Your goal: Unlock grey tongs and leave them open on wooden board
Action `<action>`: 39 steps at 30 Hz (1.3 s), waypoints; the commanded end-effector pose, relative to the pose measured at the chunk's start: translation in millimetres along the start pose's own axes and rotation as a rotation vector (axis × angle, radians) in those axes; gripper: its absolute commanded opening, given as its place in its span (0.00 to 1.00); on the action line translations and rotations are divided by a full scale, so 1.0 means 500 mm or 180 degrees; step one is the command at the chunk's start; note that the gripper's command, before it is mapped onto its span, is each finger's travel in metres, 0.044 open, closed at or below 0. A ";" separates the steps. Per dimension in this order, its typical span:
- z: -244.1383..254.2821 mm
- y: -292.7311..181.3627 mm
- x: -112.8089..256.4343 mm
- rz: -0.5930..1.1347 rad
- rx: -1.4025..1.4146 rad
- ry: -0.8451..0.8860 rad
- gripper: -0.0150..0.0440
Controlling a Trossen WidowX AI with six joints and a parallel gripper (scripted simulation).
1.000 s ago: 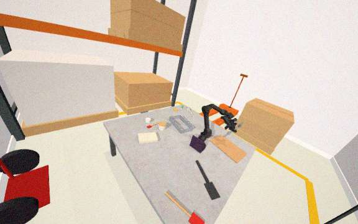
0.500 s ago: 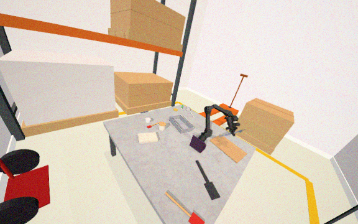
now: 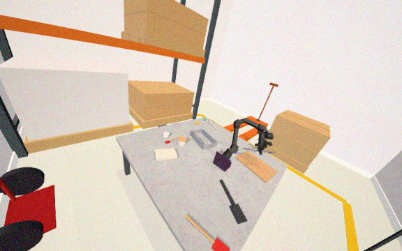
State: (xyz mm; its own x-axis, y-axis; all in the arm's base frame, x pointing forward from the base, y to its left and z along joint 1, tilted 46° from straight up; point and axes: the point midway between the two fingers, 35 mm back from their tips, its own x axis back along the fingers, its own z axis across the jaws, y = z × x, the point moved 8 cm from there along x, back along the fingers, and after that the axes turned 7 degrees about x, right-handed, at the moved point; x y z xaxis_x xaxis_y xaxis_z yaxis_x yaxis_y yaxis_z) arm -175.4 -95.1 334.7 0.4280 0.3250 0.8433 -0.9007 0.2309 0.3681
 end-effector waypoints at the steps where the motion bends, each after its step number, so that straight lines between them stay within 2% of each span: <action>1: -0.002 0.013 -0.003 0.0245 0.0002 0.0079 0.00; 21: -0.031 0.098 -0.012 0.1322 -0.0380 0.1042 0.00; 39: -0.028 0.104 -0.027 0.1370 -0.0415 0.1146 0.00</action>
State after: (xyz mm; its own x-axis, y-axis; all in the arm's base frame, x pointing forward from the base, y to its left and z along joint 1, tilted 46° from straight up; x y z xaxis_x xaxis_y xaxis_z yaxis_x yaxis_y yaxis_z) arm -225.9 -72.2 339.6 0.0464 0.6988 0.7138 -0.9926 0.1123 -0.0455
